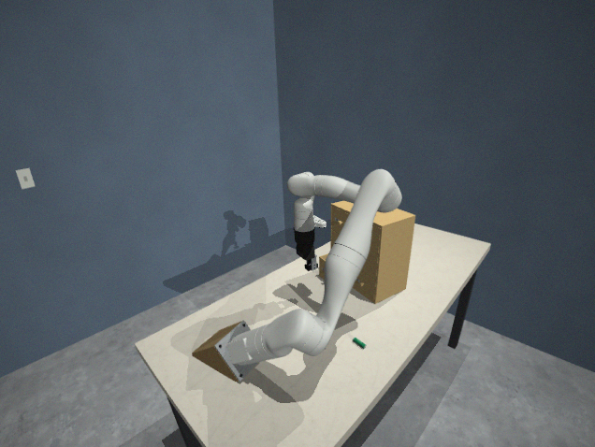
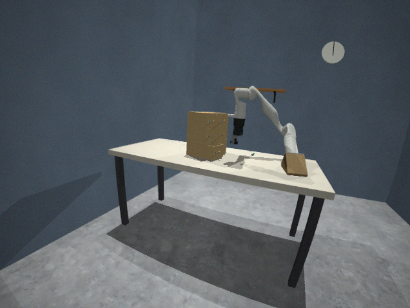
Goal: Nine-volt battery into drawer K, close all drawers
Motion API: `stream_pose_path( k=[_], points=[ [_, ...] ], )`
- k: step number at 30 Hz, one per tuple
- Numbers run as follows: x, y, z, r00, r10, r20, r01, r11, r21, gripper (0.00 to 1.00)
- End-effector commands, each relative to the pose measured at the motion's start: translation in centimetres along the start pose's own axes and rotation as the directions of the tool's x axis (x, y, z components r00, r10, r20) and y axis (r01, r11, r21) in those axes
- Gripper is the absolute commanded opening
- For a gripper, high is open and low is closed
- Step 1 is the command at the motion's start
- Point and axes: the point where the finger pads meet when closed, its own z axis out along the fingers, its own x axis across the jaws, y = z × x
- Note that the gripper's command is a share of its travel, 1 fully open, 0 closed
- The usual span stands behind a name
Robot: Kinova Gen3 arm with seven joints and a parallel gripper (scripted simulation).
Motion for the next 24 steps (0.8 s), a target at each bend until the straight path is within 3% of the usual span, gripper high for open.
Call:
stream_pose_path(
  k=[1, 18, 24],
  points=[
    [-0.05, 0.11, -0.15, 1.000, -0.004, 0.001, 0.004, 1.000, 0.005, 0.51],
    [-0.05, 0.22, -0.07, 1.000, -0.004, 0.001, 0.004, 0.989, 0.148, 0.51],
    [-0.05, 0.29, -0.02, 1.000, -0.004, 0.001, 0.003, 0.971, 0.238, 0.51]
  ],
)
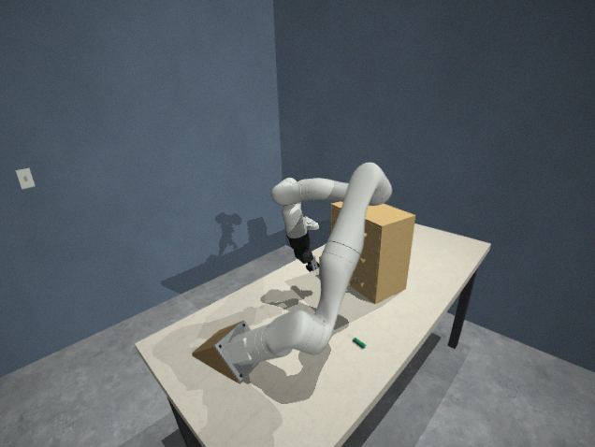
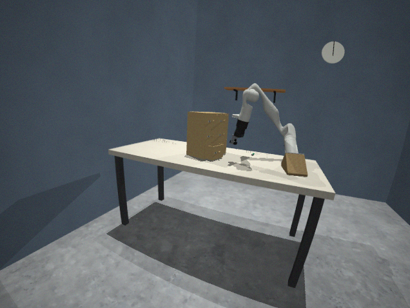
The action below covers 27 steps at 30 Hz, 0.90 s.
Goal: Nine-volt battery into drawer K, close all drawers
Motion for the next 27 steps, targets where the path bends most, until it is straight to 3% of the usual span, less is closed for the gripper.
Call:
stream_pose_path(
  k=[1, 9, 11, 13, 27],
  points=[
    [-0.13, 0.56, -0.28, 1.000, -0.020, 0.000, 0.020, 0.999, 0.045, 0.51],
    [-0.13, 0.68, -0.22, 1.000, -0.020, 0.000, 0.020, 0.982, 0.189, 0.51],
    [-0.13, 0.68, -0.22, 1.000, -0.020, 0.000, 0.020, 0.982, 0.189, 0.51],
    [-0.13, 0.71, -0.20, 1.000, -0.020, 0.000, 0.019, 0.974, 0.227, 0.51],
    [-0.12, 0.92, -0.11, 1.000, -0.020, 0.000, 0.018, 0.884, 0.467, 0.51]
  ],
)
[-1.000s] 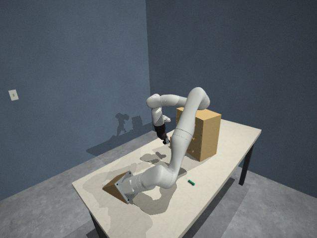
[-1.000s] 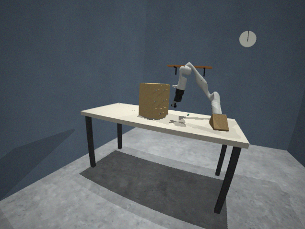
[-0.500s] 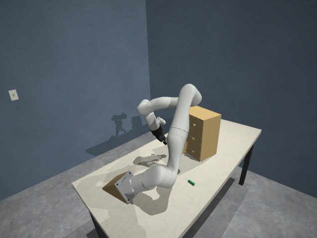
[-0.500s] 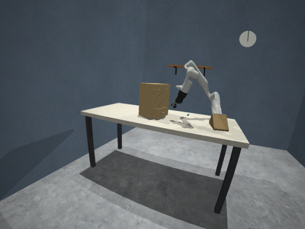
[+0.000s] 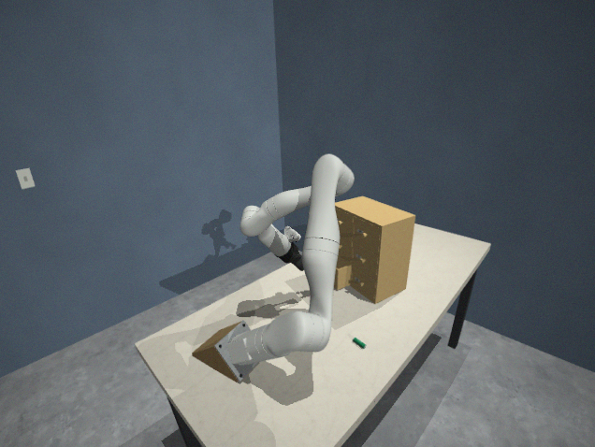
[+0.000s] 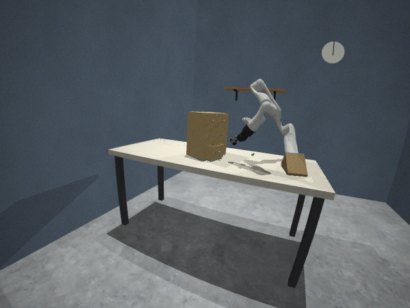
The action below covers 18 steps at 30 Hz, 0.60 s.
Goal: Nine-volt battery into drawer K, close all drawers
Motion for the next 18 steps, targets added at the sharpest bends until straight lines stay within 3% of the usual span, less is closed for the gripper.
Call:
stream_pose_path(
  k=[1, 15, 18],
  points=[
    [-0.31, 0.81, -0.32, 1.000, -0.031, 0.002, 0.031, 0.999, 0.024, 0.51],
    [-0.30, 1.04, -0.33, 1.000, -0.031, 0.002, 0.029, 0.961, 0.275, 0.51],
    [-0.30, 1.06, -0.33, 1.000, -0.031, 0.002, 0.029, 0.956, 0.291, 0.51]
  ],
)
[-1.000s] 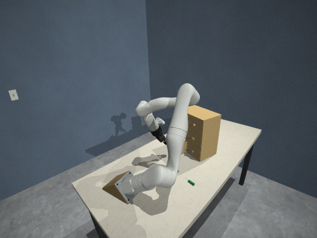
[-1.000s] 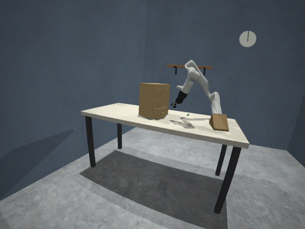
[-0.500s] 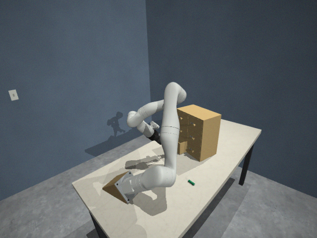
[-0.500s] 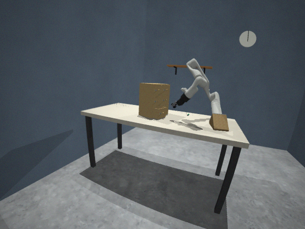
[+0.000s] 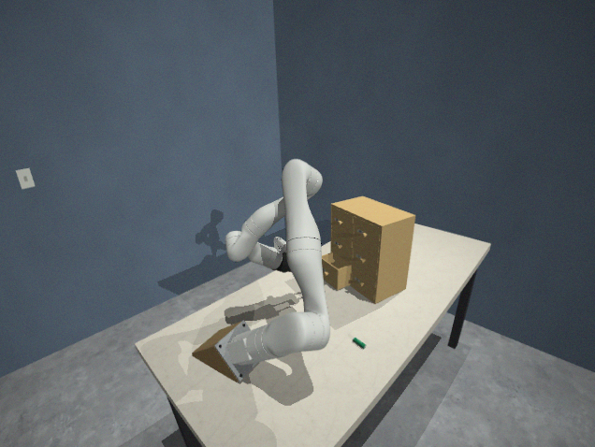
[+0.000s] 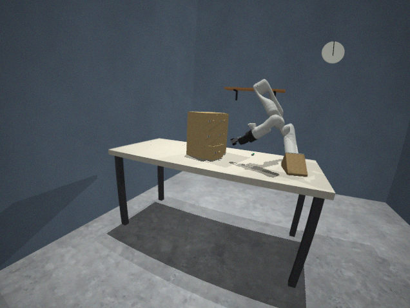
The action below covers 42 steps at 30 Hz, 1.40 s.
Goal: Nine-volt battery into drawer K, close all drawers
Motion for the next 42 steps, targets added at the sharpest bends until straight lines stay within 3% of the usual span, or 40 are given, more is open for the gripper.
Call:
stream_pose_path(
  k=[1, 15, 27, 42],
  points=[
    [-0.25, 0.62, -0.26, 1.000, -0.022, 0.004, 0.022, 0.999, 0.029, 0.51],
    [-0.25, 0.76, -0.32, 1.000, -0.022, 0.004, 0.021, 0.981, 0.193, 0.51],
    [-0.25, 0.80, -0.33, 1.000, -0.022, 0.004, 0.021, 0.971, 0.238, 0.51],
    [-0.25, 0.77, -0.28, 1.000, -0.022, 0.004, 0.021, 0.970, 0.244, 0.51]
  ],
)
